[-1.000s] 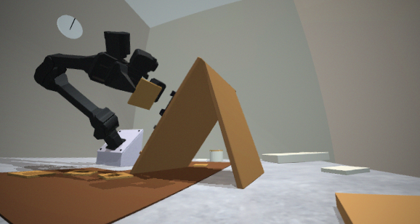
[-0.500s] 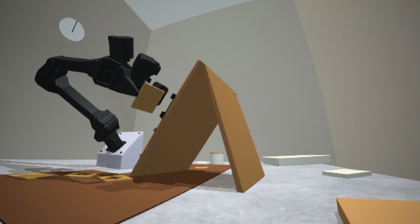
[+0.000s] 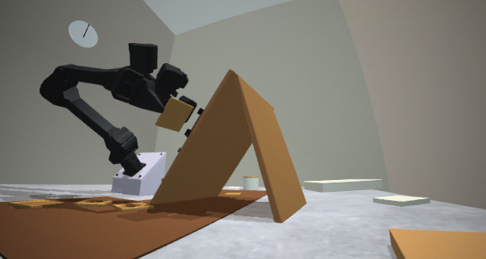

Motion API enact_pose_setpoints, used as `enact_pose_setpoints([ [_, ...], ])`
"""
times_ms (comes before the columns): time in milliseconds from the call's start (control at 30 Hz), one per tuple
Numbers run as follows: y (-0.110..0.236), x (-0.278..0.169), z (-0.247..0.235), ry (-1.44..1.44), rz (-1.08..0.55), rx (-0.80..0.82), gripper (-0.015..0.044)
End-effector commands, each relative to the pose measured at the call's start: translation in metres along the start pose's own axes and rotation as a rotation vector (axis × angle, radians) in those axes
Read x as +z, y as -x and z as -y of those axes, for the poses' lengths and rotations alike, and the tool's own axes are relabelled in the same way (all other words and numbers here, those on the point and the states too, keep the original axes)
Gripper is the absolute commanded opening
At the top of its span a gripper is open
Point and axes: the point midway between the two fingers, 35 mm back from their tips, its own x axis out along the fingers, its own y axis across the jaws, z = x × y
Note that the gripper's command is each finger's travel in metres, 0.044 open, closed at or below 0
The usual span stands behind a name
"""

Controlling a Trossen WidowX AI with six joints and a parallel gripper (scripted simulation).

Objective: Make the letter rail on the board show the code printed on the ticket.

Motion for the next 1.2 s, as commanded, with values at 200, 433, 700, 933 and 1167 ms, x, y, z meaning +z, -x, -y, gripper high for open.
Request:
enact_pose_setpoints([
  [200,0.000,0.000,-0.006,-0.004,0.001,-0.001,0.0000],
  [433,0.000,0.000,-0.009,-0.004,0.001,-0.001,0.0000],
  [700,0.000,0.000,-0.013,-0.004,0.001,-0.001,0.0000],
  [933,0.000,0.000,-0.017,-0.004,0.001,-0.001,0.0000],
  [1167,0.000,0.000,-0.020,-0.004,0.001,-0.001,0.0000],
])
